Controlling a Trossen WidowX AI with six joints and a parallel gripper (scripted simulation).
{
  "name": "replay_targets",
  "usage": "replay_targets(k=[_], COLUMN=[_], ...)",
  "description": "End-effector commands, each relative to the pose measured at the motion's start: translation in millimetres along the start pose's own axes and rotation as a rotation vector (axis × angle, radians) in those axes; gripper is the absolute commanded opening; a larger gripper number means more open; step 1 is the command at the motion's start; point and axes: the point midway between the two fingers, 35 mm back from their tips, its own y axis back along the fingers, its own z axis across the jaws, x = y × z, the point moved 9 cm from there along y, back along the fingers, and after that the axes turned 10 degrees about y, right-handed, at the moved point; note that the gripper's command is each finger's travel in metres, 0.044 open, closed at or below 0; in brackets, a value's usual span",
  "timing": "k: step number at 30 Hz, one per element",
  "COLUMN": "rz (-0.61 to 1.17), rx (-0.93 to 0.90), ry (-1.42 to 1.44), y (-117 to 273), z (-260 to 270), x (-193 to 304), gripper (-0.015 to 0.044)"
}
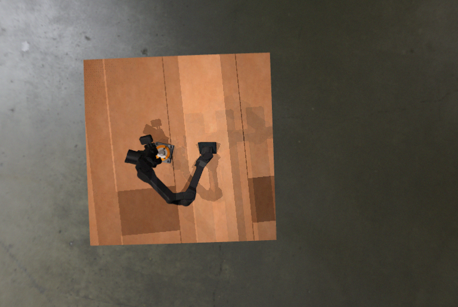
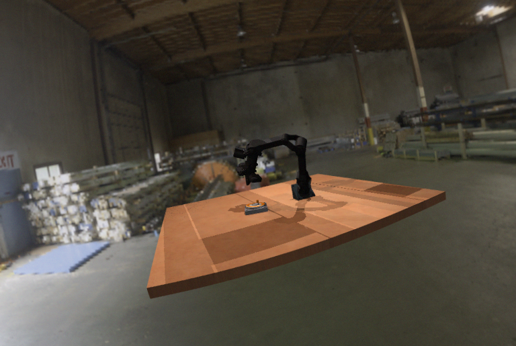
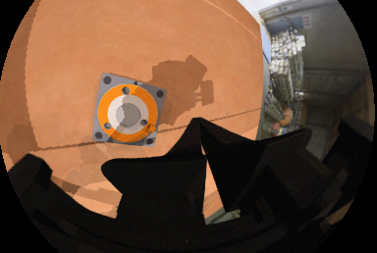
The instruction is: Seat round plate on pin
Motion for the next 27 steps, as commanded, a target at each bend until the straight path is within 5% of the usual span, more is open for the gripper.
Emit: replay_targets(k=[1, 27], rz=[0.100, 0.111], rx=[-0.407, -0.488], ry=[-0.150, -0.191], y=[-29.7, -78.7], z=[11.8, 31.8], x=[27.5, 33.2], gripper=[0.0000, 0.0000])
